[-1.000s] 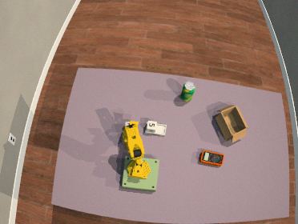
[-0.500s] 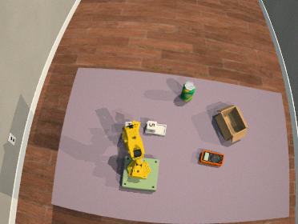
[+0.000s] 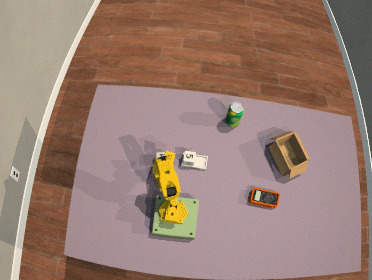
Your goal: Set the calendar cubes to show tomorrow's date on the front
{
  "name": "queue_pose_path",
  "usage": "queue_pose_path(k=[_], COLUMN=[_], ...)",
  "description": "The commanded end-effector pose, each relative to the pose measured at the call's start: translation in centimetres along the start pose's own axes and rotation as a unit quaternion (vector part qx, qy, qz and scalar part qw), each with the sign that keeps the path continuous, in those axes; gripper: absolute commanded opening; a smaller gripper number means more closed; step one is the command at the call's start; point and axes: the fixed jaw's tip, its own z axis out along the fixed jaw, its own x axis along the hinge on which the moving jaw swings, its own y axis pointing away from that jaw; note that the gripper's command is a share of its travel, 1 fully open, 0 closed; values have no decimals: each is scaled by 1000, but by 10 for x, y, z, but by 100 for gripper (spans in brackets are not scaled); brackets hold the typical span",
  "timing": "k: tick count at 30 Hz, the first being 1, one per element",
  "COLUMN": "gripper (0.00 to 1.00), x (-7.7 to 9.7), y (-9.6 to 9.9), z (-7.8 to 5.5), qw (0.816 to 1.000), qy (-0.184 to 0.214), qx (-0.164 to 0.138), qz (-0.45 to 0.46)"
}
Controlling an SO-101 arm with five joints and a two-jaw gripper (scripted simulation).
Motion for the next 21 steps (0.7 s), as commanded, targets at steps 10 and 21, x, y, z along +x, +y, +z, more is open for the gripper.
queue_pose_path(k=[10,21], gripper=[35,35], x=[-26,-45], y=[20,33], z=[-9,-9], qw=[993,981], qy=[-43,-71], qx=[-58,-86], qz=[94,158])
